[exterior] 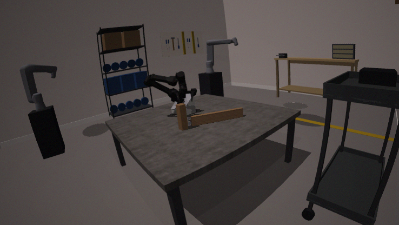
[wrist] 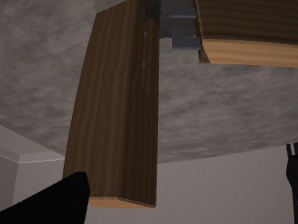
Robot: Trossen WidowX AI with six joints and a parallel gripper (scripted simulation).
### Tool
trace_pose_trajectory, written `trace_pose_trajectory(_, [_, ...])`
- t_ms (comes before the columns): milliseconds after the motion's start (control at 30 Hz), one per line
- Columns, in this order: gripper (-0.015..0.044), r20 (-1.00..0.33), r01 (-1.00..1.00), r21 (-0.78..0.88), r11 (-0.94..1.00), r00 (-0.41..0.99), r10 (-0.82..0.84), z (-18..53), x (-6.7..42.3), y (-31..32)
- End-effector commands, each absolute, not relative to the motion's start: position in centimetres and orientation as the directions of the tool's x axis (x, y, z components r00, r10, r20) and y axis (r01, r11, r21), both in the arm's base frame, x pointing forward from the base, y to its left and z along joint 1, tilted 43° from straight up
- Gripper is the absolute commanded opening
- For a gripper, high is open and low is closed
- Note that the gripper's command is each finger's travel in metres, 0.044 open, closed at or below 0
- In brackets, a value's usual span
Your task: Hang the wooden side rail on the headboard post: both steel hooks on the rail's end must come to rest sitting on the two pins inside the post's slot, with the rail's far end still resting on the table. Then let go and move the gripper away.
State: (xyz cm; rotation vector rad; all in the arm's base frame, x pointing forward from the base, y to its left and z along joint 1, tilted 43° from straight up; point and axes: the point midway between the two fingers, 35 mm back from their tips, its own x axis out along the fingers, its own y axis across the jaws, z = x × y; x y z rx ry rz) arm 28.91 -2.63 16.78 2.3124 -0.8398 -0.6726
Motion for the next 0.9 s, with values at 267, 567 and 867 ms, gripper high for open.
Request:
trace_pose_trajectory(267, [0.044,-0.282,-0.501,0.59,-0.634,0.608,-0.742,14.76,28.09,-4.48])
trace_pose_trajectory(567, [0.044,-0.282,-0.501,0.59,-0.634,0.608,-0.742,14.76,28.09,-4.48])
trace_pose_trajectory(867, [0.044,-0.26,-0.367,0.752,-0.548,0.598,-0.758,14.57,28.41,-4.44])
